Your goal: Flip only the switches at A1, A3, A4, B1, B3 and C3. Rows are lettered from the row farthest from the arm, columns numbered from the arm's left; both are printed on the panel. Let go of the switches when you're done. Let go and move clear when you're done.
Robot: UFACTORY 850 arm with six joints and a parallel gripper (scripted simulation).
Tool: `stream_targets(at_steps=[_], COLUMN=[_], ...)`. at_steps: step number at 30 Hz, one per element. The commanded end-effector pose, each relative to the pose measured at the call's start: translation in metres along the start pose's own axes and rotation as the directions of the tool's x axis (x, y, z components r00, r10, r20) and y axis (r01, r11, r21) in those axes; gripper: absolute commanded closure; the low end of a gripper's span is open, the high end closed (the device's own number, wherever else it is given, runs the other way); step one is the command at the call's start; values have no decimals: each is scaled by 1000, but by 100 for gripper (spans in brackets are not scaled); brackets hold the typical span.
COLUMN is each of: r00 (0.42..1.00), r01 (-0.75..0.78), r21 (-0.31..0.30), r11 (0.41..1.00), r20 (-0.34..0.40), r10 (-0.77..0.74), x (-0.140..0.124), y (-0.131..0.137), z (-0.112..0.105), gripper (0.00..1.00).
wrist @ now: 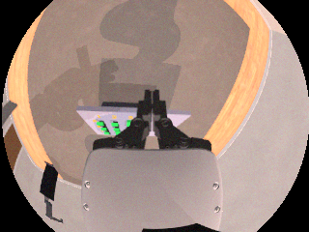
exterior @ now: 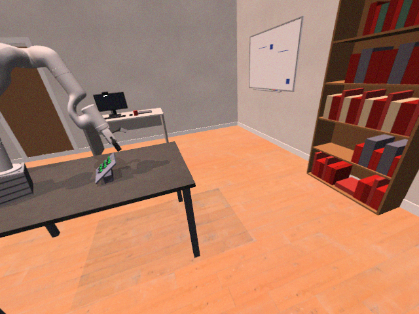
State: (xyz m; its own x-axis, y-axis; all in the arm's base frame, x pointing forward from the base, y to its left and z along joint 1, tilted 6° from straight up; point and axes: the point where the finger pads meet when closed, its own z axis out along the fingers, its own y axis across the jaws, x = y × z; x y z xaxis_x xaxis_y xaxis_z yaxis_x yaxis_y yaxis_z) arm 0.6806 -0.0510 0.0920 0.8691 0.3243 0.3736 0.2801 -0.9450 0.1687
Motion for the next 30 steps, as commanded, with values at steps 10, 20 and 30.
stream_targets(at_steps=[10,20,30], r00=[990,943,943], r01=[-138,-332,-332], r21=[32,72,72], r11=[990,940,940], r20=[10,30,30], r10=[137,331,331], x=[-10,-25,-25], y=[-13,-32,-32], z=[-9,-21,-21], gripper=[100,100,100])
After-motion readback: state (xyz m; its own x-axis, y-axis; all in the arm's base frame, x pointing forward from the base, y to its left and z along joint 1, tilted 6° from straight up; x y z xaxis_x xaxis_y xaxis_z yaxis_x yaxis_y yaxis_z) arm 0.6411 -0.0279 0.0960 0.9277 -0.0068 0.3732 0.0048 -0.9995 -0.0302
